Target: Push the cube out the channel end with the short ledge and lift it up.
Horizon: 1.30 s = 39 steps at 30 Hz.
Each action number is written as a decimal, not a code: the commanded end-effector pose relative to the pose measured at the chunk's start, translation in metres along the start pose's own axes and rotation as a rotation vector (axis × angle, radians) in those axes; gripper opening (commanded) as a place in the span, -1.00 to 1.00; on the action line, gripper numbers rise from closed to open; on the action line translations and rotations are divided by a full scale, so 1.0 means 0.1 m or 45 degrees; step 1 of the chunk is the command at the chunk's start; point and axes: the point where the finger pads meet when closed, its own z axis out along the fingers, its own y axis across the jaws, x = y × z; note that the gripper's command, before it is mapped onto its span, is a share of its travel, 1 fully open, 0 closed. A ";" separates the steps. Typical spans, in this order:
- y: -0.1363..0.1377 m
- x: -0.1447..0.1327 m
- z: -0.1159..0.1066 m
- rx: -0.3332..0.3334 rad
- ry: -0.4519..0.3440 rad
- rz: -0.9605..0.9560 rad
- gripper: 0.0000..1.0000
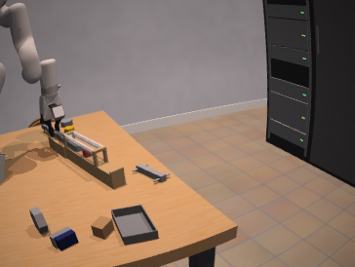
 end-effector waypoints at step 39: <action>-0.02 1.06 0.00 0.004 -0.011 -0.001 -1.00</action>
